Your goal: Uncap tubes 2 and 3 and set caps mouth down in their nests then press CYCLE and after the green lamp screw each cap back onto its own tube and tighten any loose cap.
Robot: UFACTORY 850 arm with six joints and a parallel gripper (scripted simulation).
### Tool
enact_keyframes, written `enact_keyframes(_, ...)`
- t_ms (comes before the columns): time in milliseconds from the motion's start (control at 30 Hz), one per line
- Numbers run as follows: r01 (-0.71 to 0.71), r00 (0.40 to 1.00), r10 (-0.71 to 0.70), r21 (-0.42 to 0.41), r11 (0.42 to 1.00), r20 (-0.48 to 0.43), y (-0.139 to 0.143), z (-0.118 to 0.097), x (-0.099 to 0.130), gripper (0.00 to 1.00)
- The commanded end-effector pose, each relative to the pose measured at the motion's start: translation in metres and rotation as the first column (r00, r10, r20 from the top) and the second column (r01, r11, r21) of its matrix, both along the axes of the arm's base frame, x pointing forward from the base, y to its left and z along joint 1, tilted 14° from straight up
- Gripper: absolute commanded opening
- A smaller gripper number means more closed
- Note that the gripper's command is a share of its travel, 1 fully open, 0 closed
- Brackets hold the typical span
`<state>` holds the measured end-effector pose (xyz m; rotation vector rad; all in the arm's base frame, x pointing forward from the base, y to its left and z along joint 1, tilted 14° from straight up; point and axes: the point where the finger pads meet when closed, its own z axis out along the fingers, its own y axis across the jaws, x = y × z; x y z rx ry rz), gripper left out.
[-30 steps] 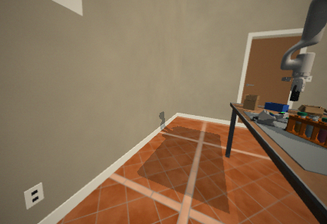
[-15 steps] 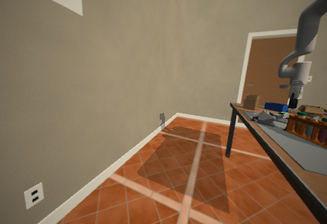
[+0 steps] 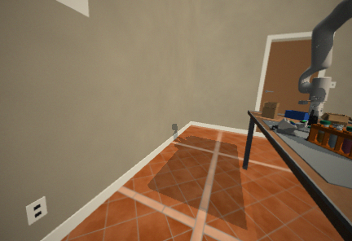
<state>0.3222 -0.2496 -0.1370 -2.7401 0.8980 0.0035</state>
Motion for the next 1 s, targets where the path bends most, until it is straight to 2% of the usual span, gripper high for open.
enact_keyframes(0,0.005,1.000,-0.004,-0.023,1.000,0.024,-0.0001,-0.0057,0.0025,0.46)
enact_keyframes(967,0.005,1.000,-0.004,-0.023,1.000,0.024,0.0025,-0.0154,0.0030,0.46)
